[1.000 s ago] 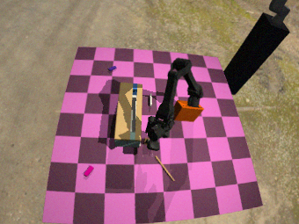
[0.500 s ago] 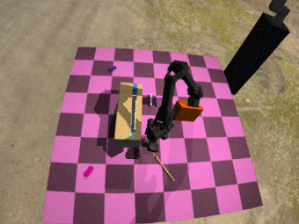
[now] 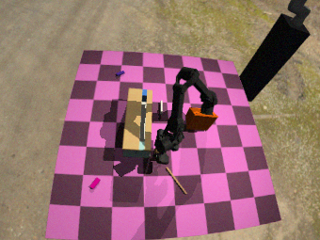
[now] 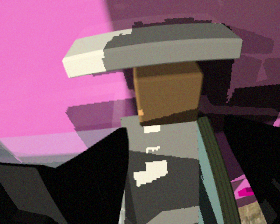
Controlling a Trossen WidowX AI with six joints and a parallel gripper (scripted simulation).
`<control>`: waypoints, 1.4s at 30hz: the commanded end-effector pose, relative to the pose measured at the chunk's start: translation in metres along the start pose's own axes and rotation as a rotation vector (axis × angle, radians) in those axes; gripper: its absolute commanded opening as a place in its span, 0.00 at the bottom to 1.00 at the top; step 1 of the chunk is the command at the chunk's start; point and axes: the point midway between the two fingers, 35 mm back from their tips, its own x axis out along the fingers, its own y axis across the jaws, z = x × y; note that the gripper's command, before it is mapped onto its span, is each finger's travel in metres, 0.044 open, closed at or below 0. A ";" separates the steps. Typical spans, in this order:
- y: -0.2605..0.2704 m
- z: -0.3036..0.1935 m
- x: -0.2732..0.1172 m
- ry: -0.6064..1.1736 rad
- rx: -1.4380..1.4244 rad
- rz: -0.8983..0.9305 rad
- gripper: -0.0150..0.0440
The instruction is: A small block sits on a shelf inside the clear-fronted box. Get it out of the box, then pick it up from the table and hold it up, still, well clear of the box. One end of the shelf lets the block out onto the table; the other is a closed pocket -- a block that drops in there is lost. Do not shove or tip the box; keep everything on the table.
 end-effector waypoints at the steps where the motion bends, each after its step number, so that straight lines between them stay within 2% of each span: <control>1: 0.003 0.006 0.008 -0.005 -0.010 0.011 0.74; 13: 0.005 0.014 0.022 -0.005 -0.010 0.013 0.74; 20: 0.005 0.014 0.022 -0.005 -0.010 0.013 0.43; 23: 0.005 0.014 0.022 -0.005 -0.010 0.013 0.39; 26: 0.004 0.009 0.014 -0.005 -0.009 0.011 0.26; 34: 0.001 -0.011 -0.032 -0.005 -0.004 0.005 0.25; 42: 0.006 -0.015 -0.049 -0.003 -0.052 -0.020 0.25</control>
